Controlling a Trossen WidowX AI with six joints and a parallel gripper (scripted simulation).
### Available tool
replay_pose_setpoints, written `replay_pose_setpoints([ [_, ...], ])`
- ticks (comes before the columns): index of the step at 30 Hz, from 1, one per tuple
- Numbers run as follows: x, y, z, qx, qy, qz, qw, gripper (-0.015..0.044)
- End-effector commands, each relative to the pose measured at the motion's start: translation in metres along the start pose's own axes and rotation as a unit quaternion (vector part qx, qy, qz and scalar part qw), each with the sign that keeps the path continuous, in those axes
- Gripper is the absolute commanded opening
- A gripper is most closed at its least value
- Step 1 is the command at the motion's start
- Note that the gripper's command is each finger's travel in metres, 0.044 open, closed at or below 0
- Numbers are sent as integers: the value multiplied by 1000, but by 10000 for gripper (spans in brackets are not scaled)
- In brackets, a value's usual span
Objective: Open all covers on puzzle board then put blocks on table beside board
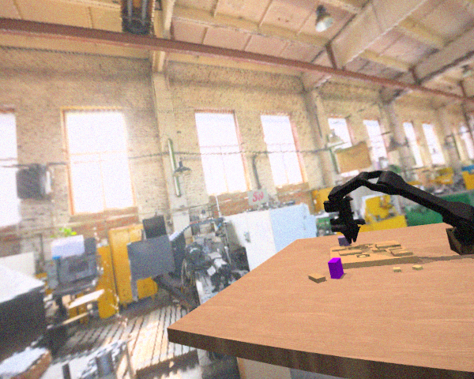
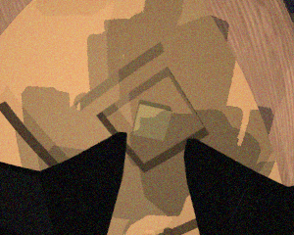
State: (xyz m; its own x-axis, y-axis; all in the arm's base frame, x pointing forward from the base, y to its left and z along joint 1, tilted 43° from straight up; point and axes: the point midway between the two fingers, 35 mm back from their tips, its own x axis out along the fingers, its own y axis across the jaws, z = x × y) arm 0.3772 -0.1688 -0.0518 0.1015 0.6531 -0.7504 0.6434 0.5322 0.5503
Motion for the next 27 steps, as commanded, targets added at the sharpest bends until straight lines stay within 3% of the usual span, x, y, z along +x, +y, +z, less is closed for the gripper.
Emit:
replay_pose_setpoints([
  [1,0,1,0,1,-2,3,1000,144],
  [27,14,2,0,1,-2,3,1000,144],
])
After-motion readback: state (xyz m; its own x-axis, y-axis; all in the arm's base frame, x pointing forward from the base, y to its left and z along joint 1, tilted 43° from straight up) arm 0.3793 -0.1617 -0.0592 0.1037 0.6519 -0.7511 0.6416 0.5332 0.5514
